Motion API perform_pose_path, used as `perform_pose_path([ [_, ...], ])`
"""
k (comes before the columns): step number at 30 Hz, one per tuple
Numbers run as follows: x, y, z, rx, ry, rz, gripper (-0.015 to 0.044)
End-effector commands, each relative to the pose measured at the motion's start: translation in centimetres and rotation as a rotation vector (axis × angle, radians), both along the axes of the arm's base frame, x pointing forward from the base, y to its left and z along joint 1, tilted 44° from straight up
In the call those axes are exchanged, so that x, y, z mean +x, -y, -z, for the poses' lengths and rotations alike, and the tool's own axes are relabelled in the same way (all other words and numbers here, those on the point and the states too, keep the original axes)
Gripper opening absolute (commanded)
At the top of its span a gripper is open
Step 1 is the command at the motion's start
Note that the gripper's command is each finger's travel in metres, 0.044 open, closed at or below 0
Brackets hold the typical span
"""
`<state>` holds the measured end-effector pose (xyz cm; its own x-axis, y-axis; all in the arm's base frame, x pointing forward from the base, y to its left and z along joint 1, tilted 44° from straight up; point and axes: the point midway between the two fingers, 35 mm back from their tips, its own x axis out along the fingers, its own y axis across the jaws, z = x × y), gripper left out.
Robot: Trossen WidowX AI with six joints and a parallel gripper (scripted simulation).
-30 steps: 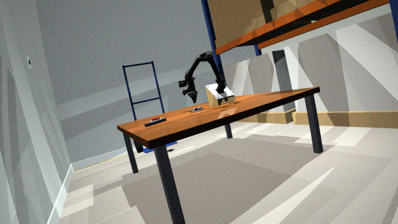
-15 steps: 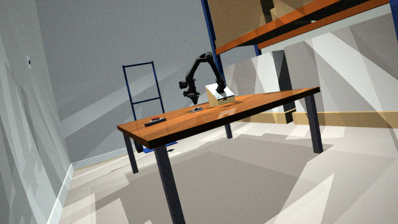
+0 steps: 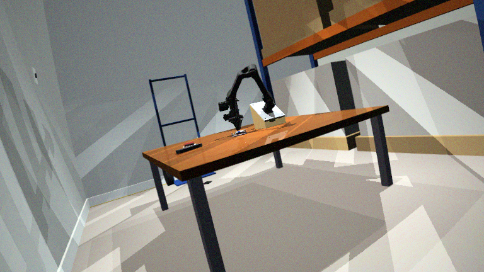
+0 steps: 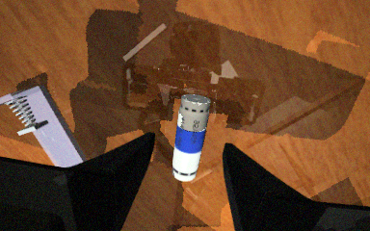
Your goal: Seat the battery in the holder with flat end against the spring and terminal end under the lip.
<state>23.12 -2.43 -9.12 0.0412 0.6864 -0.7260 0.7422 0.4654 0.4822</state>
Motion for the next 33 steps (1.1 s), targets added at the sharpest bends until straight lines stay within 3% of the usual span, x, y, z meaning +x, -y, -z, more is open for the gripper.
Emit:
perform_pose_path([
  [1, -0.2, -0.8, 0.5, 0.009, -0.008, 0.0, 0.0226],
  [11, -0.3, -1.8, 1.4, 0.011, -0.008, 0.0, 0.0226],
  [16, -0.3, -1.8, 1.4, 0.011, -0.008, 0.0, 0.0094],
  [20, -0.3, -1.8, 1.4, 0.011, -0.008, 0.0, 0.0068],
  [28, 0.1, -1.4, 1.5, -0.014, 0.034, -0.026, 0.0064],
  [33, -0.2, 1.0, -1.2, -0.002, 0.007, -0.01, 0.0064],
])
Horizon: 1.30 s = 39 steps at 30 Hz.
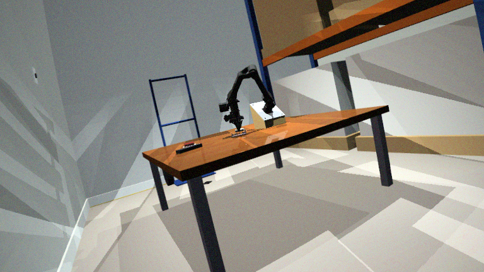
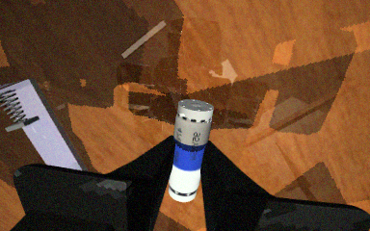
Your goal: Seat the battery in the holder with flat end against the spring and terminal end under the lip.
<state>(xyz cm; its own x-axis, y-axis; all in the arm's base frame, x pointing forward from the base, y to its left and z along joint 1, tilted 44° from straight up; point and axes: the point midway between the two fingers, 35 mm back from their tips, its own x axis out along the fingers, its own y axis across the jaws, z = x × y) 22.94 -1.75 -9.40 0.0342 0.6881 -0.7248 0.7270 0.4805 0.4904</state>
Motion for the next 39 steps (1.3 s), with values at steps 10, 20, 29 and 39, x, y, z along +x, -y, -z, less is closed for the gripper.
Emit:
perform_pose_path([
  [10, 2.4, 1.2, -5.2, -0.002, 0.088, -0.085, 0.0064],
  [20, 6.4, -2.6, -11.5, -0.014, 0.292, -0.299, 0.0064],
  [29, 6.1, -3.5, -10.4, 0.036, 0.233, -0.349, 0.0064],
  [39, 5.8, -5.3, -8.8, 0.123, 0.14, -0.439, 0.0064],
])
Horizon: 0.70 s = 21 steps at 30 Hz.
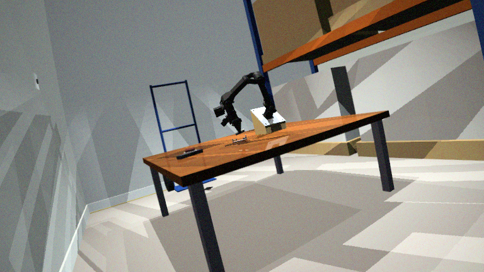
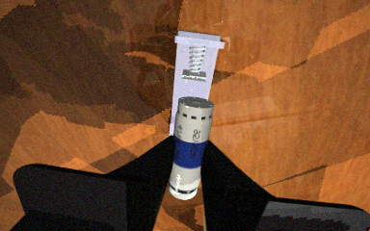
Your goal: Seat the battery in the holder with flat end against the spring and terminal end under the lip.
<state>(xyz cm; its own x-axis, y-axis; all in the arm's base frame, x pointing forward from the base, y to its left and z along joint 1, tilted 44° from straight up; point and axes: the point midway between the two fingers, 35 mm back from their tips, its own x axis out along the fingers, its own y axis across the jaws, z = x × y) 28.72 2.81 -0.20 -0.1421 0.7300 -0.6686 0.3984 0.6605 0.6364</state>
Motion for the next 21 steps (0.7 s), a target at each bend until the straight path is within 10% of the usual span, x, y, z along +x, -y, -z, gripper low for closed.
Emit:
perform_pose_path([
  [1, -0.06, -0.89, 0.58, 0.029, -0.036, -0.045, 0.0064],
  [21, 0.33, -1.31, 1.15, 0.06, -0.101, -0.115, 0.0064],
])
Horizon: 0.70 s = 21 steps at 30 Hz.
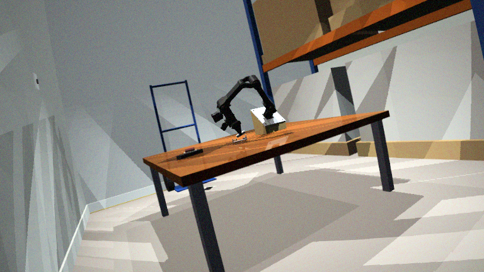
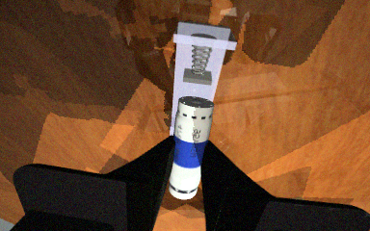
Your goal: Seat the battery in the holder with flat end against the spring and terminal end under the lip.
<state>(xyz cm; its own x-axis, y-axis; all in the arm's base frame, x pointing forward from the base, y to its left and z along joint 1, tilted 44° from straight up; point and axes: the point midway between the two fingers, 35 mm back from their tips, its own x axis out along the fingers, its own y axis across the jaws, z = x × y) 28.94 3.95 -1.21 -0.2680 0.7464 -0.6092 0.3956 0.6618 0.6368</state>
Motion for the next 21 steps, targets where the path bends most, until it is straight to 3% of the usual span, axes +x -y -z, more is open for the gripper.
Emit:
perform_pose_path([
  [1, 0.14, -0.19, 0.18, 0.008, -0.014, -0.028, 0.0064],
  [21, 0.59, -0.66, 0.9, 0.061, -0.096, -0.11, 0.0064],
])
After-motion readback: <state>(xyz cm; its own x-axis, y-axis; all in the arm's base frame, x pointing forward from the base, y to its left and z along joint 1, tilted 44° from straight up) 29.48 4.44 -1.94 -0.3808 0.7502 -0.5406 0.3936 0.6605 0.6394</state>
